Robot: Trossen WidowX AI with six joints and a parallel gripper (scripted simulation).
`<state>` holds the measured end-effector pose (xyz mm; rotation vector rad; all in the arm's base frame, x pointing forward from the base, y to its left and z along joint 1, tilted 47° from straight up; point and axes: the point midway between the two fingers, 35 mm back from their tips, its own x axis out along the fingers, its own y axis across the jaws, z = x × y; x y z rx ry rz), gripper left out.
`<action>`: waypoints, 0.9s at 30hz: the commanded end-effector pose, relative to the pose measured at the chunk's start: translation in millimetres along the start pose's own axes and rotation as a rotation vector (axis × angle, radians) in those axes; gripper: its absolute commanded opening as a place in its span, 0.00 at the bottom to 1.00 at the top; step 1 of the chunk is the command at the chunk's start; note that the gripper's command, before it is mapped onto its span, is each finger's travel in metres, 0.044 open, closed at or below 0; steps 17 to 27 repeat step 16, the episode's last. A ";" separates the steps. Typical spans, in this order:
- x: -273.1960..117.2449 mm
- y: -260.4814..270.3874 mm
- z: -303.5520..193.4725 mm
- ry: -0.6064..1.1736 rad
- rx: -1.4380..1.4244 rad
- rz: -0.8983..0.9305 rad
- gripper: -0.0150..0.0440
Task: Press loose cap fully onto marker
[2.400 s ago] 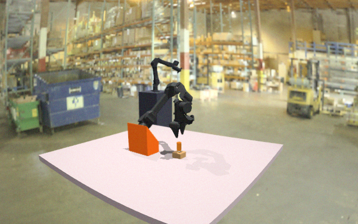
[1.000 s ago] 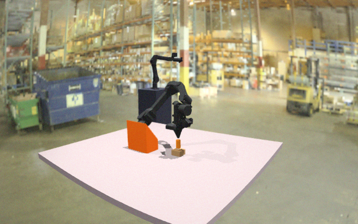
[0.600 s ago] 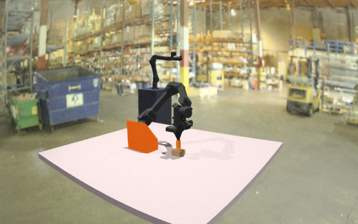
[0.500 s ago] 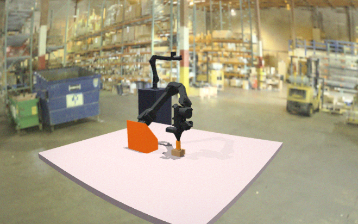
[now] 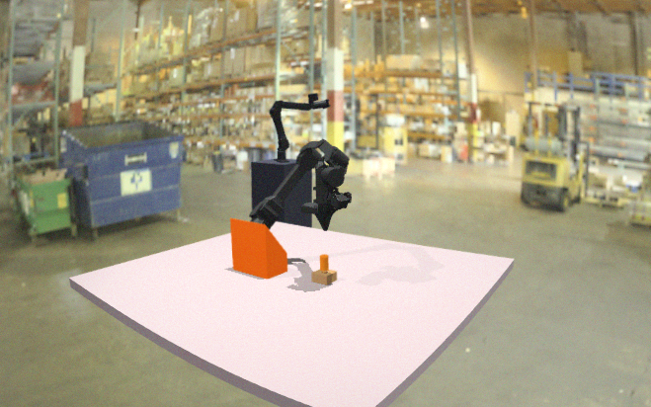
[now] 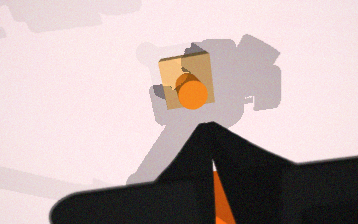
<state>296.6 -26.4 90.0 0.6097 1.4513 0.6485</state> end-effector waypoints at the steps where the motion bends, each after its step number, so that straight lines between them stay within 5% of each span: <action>1: -2.7 1.6 -3.1 0.024 -0.004 0.003 0.25; 16: -2.7 1.6 -3.1 0.024 -0.004 0.003 0.92; 27: -2.7 1.6 -3.1 0.024 -0.004 0.003 0.92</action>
